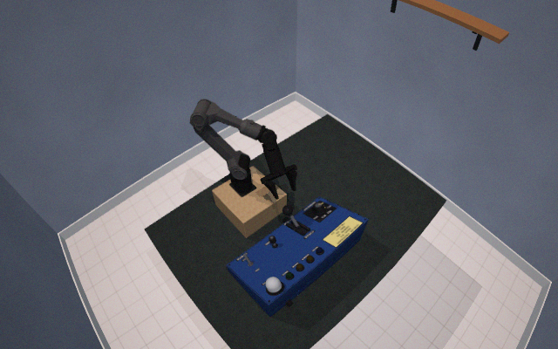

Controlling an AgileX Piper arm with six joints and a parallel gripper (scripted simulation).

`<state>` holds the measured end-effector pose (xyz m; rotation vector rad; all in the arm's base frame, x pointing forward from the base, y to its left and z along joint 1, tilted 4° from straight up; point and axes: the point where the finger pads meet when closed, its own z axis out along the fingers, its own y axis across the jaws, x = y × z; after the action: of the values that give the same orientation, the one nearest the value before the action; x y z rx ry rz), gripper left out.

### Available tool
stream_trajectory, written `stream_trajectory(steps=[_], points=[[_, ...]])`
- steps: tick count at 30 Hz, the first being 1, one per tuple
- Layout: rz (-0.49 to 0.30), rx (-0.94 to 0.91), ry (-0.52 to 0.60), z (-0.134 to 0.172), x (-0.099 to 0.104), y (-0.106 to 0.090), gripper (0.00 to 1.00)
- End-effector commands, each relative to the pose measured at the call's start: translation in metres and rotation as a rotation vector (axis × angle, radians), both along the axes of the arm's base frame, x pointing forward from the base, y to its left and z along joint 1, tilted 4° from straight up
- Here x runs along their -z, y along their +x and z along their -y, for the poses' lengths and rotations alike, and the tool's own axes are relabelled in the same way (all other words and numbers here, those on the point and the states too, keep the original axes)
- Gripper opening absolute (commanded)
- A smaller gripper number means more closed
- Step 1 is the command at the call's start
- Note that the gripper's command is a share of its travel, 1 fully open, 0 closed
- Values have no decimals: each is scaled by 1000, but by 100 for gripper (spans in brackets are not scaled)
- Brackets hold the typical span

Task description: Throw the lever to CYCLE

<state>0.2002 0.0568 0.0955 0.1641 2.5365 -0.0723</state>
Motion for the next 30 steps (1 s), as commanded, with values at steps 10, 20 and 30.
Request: stream_trajectory(steps=[10,20,30], points=[[-52,-56,29,12,-25,26,100],[62,-125,25,46,-73,71,100],[-110,-94,55,130,-29,35,100]])
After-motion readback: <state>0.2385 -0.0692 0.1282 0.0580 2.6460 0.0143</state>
